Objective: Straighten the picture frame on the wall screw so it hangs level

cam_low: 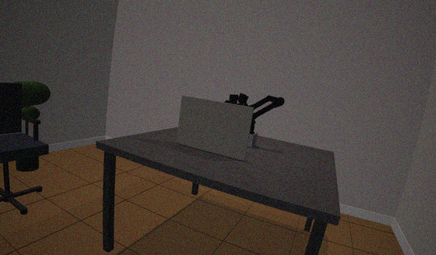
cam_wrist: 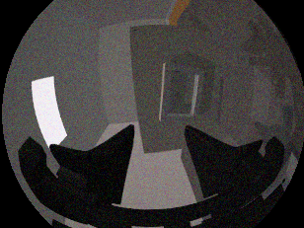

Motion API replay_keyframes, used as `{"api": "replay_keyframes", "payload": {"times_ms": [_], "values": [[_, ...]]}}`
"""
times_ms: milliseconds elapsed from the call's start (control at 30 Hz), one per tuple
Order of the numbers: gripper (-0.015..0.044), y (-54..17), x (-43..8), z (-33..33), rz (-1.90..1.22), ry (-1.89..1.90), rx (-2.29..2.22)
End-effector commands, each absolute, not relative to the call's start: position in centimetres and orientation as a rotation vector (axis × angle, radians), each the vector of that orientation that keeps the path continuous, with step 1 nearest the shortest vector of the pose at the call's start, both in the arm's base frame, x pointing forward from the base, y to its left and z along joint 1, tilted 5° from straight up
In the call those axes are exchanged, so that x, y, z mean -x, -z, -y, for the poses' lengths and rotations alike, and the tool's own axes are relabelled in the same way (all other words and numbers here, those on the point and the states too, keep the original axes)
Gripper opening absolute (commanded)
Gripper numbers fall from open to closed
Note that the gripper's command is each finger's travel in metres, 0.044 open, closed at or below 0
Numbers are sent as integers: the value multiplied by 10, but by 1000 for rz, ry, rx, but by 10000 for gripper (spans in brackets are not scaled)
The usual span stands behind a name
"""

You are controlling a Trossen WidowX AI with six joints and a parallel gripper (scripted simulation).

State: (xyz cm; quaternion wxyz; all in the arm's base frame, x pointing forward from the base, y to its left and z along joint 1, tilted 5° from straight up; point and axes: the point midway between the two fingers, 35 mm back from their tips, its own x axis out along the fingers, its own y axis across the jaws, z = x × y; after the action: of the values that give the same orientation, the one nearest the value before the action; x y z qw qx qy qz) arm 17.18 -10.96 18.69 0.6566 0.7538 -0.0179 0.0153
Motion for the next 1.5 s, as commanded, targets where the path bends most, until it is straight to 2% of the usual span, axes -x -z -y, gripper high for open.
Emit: {"api": "replay_keyframes", "payload": {"times_ms": [0,800,1067,1467], "values": [[260,-186,-172,109,34,-37,-1714],[260,-187,-175,112,46,-35,-1709],[260,-179,-209,123,61,-59,-1718],[260,-151,-258,104,36,-94,-1731]]}}
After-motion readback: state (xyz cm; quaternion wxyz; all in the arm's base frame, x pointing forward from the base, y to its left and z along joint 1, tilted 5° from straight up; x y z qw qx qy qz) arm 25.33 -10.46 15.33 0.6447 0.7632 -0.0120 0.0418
